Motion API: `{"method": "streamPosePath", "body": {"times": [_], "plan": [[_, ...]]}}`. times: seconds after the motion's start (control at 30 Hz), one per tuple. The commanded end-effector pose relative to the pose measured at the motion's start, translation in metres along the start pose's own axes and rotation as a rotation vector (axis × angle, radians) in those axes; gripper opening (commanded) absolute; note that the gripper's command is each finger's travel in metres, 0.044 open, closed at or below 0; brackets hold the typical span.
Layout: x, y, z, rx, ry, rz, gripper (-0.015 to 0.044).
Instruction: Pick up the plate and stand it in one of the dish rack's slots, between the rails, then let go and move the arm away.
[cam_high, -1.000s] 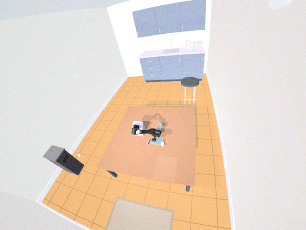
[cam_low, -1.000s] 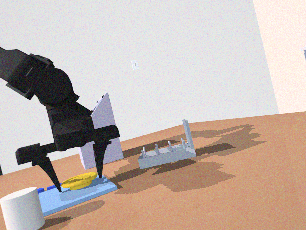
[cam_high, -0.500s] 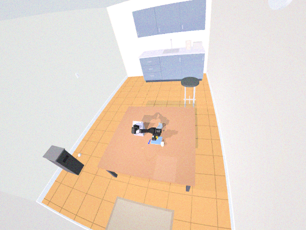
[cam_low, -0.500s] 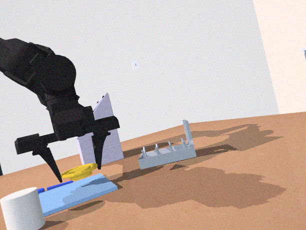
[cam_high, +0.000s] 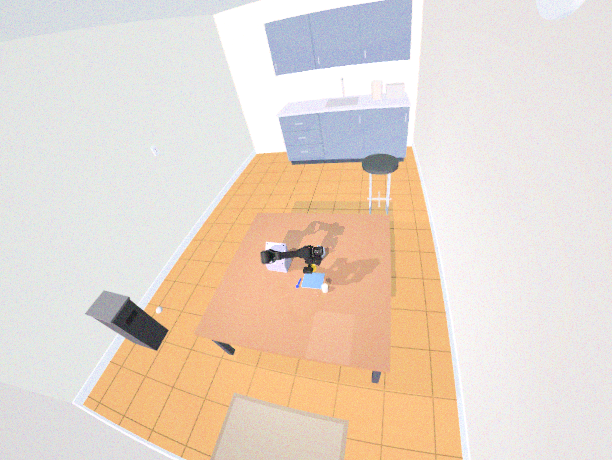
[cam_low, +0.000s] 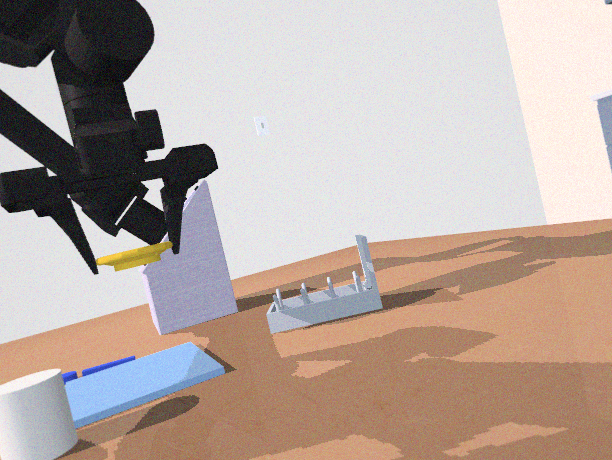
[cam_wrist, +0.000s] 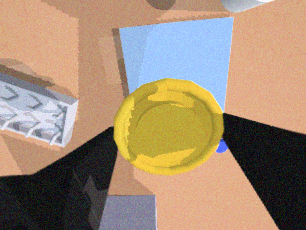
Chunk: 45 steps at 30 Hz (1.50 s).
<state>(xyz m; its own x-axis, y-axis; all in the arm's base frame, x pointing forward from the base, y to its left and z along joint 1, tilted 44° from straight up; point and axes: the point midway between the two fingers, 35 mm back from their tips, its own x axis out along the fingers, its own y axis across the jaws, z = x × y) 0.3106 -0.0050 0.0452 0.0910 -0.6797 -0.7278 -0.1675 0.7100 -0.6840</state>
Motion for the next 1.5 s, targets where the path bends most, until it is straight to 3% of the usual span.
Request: {"method": "streamPosePath", "body": {"times": [0.0,0.43,1.0,1.47], "plan": [[-0.017,0.001,0.001,0.005,-0.004,0.003,0.0000],[-0.071,0.002,0.001,0.004,-0.004,-0.012,0.0000],[-0.070,0.105,-0.049,0.498,-0.004,-0.006,0.0000],[-0.044,0.112,-0.054,0.349,0.114,0.098,0.0000]]}}
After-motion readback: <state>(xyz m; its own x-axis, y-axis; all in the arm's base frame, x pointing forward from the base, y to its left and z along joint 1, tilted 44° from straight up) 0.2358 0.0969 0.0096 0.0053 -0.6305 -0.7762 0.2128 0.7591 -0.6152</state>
